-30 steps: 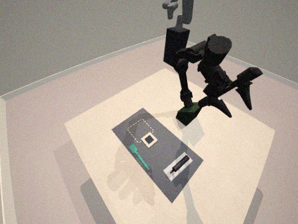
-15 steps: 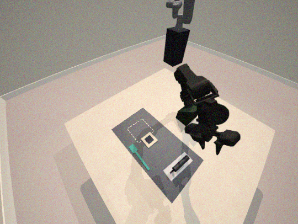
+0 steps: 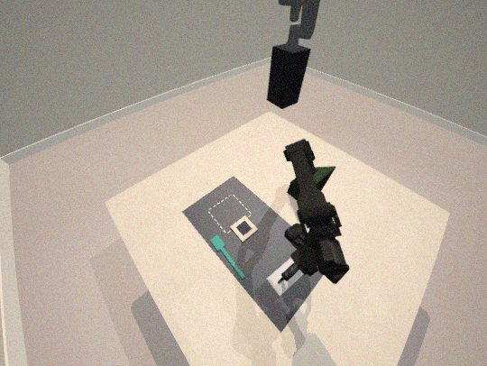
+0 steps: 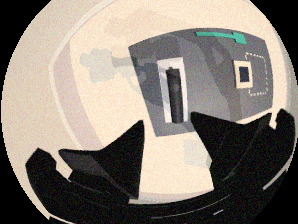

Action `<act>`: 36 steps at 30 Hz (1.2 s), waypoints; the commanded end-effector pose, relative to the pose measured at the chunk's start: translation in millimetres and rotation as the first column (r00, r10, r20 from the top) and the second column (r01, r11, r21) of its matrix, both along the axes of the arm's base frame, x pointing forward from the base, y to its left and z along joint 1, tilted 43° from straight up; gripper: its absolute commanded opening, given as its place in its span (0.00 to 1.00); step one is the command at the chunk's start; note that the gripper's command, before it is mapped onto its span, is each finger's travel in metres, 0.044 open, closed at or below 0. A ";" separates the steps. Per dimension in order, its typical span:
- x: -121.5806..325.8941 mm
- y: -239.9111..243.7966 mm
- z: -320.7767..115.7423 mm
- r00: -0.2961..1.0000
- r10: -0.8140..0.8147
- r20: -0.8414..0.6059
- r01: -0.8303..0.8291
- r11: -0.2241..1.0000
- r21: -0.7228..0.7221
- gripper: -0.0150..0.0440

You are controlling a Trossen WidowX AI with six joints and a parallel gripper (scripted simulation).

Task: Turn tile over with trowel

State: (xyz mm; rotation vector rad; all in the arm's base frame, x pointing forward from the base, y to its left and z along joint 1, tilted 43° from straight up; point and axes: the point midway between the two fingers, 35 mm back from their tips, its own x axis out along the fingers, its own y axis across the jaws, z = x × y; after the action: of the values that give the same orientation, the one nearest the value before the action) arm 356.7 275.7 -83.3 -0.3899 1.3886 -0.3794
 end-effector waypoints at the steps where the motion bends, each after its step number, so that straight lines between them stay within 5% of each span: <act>1: 3.7 -37.8 -29.7 0.999 -0.037 -0.032 0.032 0.989 -0.141 0.71; 36: 8.6 -86.0 -76.9 0.997 -0.052 -0.050 0.039 0.975 -0.217 0.71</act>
State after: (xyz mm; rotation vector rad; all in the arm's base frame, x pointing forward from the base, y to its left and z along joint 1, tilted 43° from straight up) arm 365.4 196.2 -154.9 -0.5421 1.4132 -0.5606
